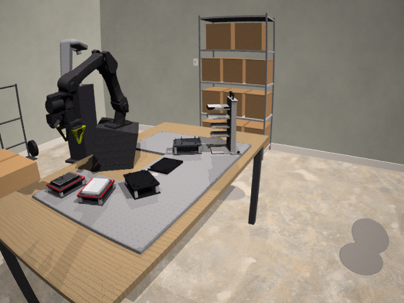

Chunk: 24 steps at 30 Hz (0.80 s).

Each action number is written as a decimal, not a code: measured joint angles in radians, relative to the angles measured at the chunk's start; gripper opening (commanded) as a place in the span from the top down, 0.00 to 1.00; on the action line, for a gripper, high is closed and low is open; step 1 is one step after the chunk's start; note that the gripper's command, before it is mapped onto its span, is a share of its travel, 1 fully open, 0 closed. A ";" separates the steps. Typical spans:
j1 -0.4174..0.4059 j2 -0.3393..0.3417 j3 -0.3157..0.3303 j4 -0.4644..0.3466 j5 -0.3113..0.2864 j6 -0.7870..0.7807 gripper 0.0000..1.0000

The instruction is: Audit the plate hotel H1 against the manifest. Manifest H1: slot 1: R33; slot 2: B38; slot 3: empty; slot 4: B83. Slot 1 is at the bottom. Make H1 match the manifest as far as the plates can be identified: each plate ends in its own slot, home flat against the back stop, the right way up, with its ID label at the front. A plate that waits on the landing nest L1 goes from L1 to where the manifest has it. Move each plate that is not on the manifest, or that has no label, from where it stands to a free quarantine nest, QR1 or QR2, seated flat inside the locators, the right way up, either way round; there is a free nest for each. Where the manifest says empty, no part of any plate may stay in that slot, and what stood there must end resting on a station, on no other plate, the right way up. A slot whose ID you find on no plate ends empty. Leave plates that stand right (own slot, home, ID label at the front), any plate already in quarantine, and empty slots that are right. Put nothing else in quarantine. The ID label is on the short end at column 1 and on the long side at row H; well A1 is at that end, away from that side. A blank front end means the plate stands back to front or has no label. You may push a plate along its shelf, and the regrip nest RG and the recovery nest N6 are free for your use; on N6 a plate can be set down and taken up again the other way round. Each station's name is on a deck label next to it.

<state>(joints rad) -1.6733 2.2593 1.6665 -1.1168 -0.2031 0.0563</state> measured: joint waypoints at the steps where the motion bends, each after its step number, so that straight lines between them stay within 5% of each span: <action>1: 0.004 -0.003 -0.003 0.000 0.000 0.006 0.00; 24: 0.166 -0.062 -0.029 0.007 -0.019 0.170 0.00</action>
<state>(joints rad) -1.5074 2.1971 1.6375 -1.1099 -0.2222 0.2264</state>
